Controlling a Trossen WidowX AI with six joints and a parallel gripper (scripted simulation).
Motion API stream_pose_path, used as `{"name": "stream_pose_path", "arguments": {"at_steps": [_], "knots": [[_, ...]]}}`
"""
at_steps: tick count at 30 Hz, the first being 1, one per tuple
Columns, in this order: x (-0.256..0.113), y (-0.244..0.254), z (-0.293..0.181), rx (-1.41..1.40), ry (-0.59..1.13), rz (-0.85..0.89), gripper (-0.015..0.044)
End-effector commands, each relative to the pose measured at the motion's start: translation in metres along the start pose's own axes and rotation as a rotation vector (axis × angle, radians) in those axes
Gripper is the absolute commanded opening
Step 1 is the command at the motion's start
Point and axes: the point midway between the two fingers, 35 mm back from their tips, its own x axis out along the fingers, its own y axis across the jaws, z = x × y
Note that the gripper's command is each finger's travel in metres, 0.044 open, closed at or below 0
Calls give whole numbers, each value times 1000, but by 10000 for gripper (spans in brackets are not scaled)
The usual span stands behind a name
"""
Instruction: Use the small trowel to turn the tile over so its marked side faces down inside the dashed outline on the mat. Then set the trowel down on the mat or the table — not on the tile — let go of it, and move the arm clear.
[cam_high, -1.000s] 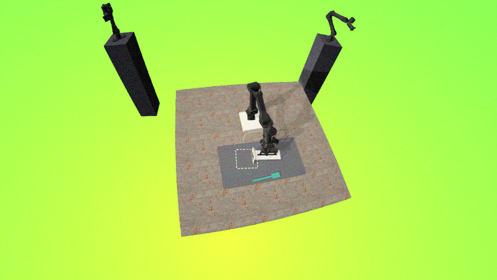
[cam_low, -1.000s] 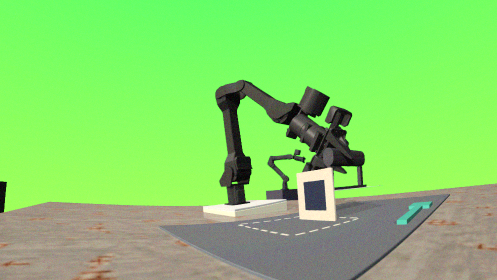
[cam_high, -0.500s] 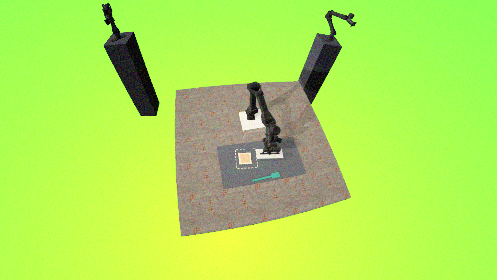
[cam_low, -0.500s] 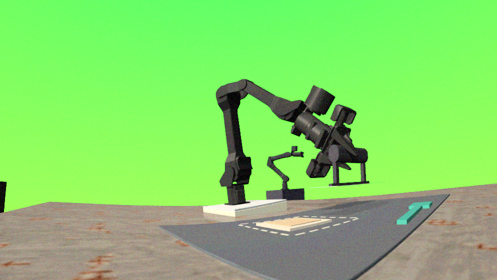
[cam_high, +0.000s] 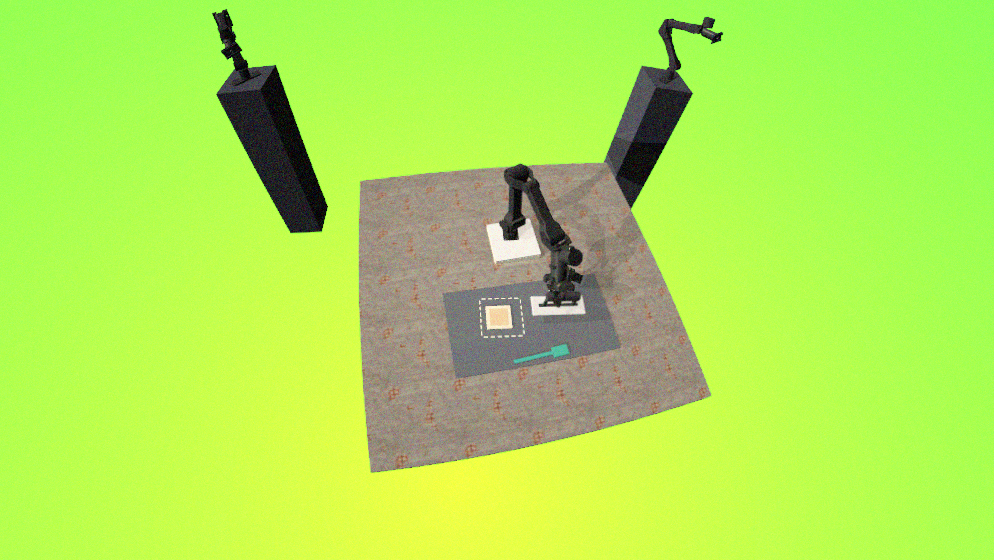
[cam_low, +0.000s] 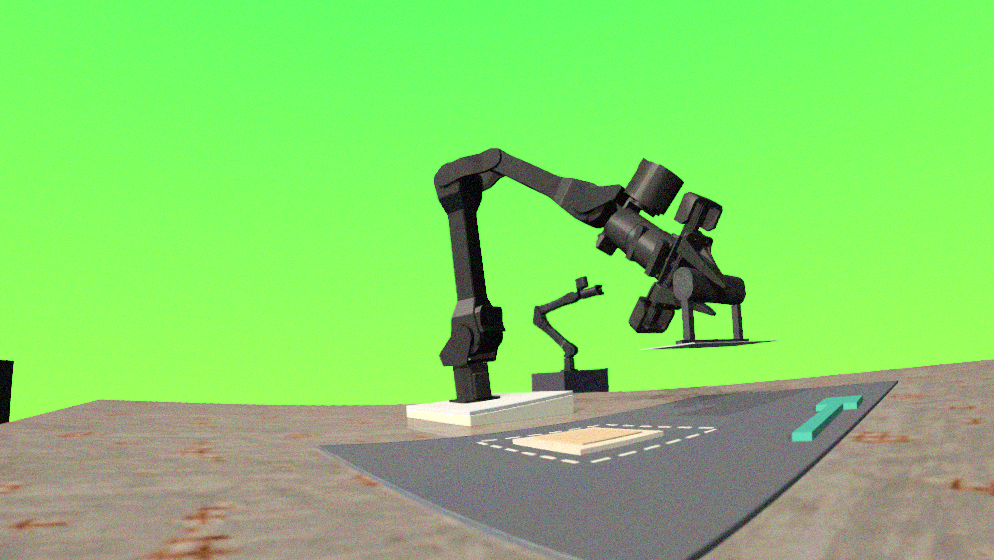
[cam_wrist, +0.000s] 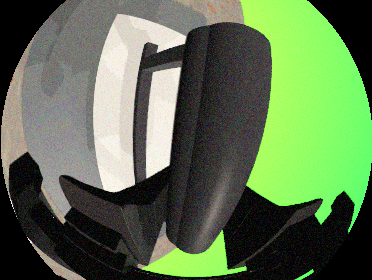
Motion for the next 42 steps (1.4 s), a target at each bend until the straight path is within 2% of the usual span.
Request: {"name": "stream_pose_path", "arguments": {"at_steps": [1,42], "knots": [[-2,-7,1,11,0,-17,0],[-1,-2,1,1,-1,-2,0]]}}
